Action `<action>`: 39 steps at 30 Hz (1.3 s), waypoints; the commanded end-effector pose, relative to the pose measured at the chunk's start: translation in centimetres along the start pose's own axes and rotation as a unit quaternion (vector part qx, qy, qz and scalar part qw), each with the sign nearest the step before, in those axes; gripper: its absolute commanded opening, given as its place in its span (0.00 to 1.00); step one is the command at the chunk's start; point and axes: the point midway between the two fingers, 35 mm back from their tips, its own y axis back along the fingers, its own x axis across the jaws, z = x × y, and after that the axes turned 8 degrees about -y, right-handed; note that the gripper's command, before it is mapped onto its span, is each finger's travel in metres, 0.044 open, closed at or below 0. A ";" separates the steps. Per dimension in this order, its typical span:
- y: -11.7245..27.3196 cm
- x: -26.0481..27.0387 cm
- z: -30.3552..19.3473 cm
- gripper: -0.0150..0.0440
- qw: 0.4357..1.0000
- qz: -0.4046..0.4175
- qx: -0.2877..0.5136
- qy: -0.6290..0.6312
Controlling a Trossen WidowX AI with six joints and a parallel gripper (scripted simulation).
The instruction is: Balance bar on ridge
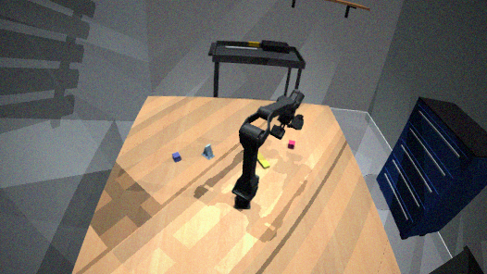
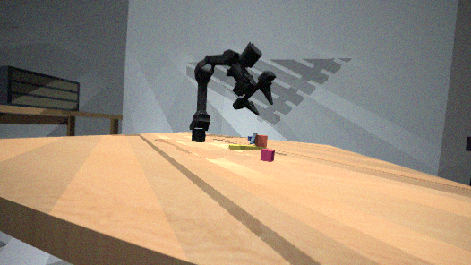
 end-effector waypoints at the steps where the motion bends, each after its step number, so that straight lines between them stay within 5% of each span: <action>1: -0.5 -1.4 -0.8 0.79 0.997 -0.044 -0.017 -0.053; 26: 1.1 -10.1 -4.7 0.79 0.901 -0.222 -0.237 -0.289; 39: -1.9 -11.7 -3.7 0.79 0.900 -0.222 -0.239 -0.290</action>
